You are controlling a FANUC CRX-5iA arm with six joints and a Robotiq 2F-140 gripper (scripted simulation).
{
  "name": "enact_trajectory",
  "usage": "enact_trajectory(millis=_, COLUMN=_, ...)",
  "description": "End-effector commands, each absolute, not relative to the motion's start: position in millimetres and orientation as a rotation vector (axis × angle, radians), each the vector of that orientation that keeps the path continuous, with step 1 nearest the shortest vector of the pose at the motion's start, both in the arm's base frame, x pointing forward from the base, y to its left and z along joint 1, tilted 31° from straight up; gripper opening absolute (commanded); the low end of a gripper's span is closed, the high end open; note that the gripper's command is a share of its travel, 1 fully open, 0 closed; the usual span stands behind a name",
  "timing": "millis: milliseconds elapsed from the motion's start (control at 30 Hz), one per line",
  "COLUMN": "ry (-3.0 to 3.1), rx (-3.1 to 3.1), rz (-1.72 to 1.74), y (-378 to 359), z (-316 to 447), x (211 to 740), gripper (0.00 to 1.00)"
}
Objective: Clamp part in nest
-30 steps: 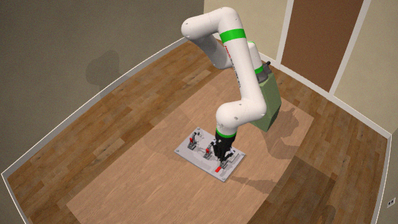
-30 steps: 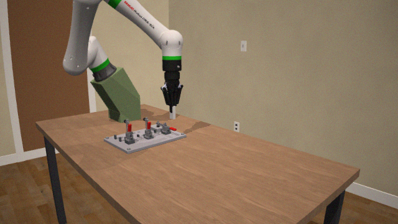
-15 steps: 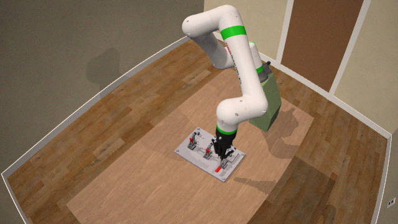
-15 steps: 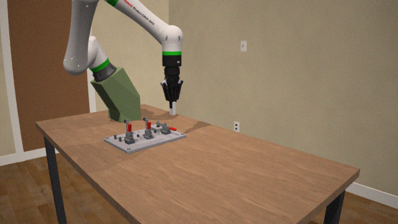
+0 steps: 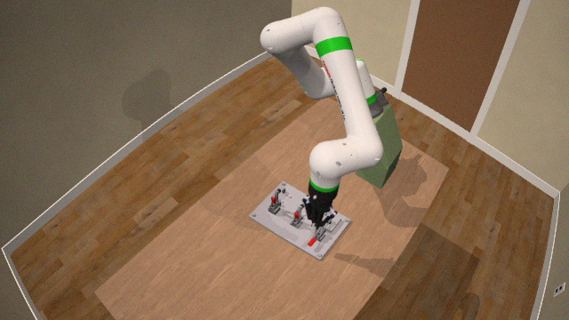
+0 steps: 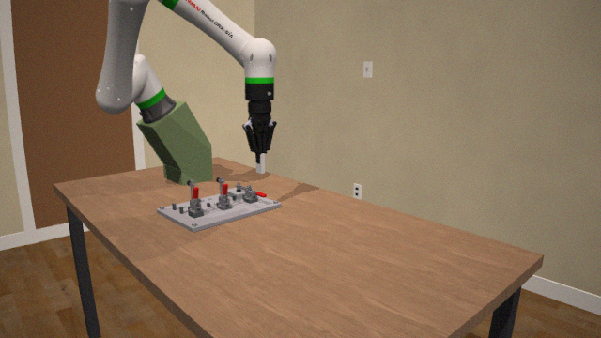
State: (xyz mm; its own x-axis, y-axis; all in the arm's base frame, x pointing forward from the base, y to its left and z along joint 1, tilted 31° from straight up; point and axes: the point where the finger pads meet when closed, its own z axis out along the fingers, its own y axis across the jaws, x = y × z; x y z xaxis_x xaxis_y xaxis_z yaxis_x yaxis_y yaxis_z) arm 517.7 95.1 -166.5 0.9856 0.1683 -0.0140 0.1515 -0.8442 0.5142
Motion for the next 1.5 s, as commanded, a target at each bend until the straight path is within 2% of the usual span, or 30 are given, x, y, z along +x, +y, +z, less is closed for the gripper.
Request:
enact_trajectory(millis=0, ry=0.225, rx=2.592, rz=0.043, y=95.3, z=-166.5, x=517.8, gripper=0.0)
enact_trajectory(millis=900, ry=0.225, rx=2.592, rz=0.043, y=95.3, z=-166.5, x=517.8, gripper=0.0)
enact_trajectory(millis=933, ry=0.225, rx=2.592, rz=0.043, y=95.3, z=-166.5, x=517.8, gripper=1.0)
enact_trajectory(millis=1467, ry=0.225, rx=2.592, rz=0.043, y=95.3, z=-166.5, x=517.8, gripper=1.0)
